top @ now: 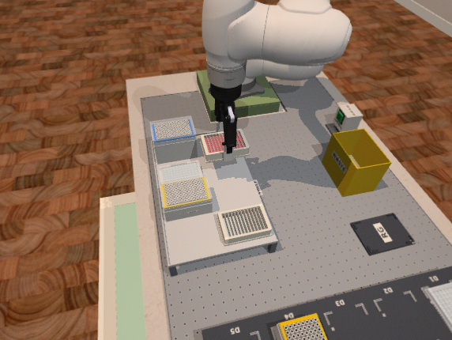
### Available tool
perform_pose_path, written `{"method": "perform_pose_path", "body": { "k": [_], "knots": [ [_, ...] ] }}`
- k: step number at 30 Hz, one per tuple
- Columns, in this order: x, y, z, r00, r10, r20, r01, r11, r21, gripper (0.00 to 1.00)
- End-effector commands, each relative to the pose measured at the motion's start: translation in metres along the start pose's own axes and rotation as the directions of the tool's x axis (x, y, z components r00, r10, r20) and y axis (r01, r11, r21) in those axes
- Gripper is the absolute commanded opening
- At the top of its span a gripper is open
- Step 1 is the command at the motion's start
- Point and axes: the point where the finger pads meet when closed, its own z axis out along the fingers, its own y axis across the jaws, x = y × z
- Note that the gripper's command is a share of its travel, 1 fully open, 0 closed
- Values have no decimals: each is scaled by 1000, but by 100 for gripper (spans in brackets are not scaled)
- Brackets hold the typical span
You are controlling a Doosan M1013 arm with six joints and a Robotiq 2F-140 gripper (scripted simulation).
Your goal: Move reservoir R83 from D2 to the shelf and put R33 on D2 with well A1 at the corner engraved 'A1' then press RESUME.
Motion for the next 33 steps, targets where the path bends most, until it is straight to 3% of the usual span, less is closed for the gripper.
{"method": "perform_pose_path", "body": {
  "k": [1,33],
  "knots": [
    [0,0,-5,1000,0,0,0,1000,0,0],
    [0,0,-52,1000,0,0,0,1000,0,0]
  ]
}}
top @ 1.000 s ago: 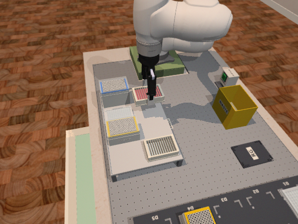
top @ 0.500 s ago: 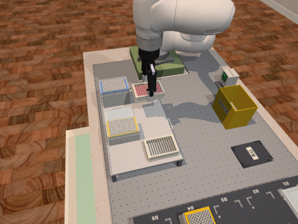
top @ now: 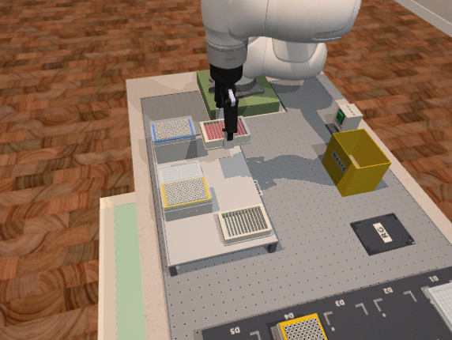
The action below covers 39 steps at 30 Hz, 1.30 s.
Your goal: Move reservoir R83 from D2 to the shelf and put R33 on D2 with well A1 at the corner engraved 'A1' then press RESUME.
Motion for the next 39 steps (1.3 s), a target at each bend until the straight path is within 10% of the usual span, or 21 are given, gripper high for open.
{"method": "perform_pose_path", "body": {
  "k": [1,39],
  "knots": [
    [0,0,-5,1000,0,0,0,1000,0,0],
    [0,0,-60,1000,0,0,0,1000,0,0]
  ]
}}
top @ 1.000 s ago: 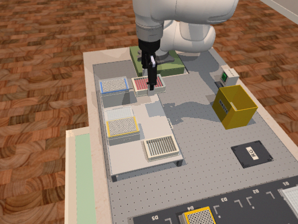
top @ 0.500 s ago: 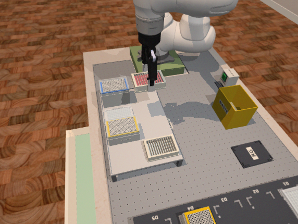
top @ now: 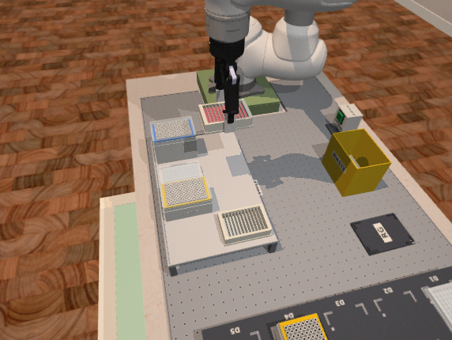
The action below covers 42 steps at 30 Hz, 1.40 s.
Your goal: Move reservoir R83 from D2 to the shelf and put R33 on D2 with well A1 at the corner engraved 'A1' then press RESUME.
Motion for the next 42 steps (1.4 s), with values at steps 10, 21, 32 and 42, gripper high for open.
{"method": "perform_pose_path", "body": {
  "k": [10,21,32,42],
  "knots": [
    [0,0,-17,1000,0,0,0,1000,0,0],
    [0,0,-30,1000,0,0,0,1000,0,0],
    [9,0,-30,1000,0,0,0,1000,0,0],
    [28,0,-30,1000,0,0,0,1000,0,0]
  ]
}}
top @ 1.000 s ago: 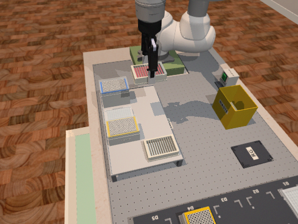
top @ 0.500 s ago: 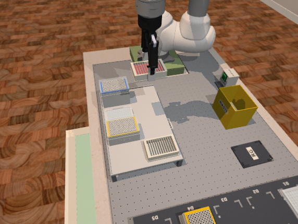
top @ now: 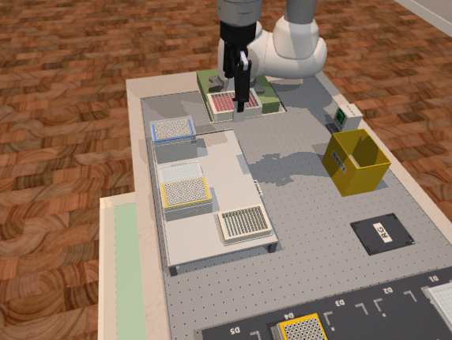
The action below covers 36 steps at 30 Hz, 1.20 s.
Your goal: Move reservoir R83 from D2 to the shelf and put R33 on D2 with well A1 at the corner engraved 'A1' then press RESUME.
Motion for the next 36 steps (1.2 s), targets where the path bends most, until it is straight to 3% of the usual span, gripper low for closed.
{"method": "perform_pose_path", "body": {
  "k": [1,36],
  "knots": [
    [7,0,0,1000,0,0,0,1000,0,0],
    [80,0,0,1000,0,0,0,1000,0,0]
  ]
}}
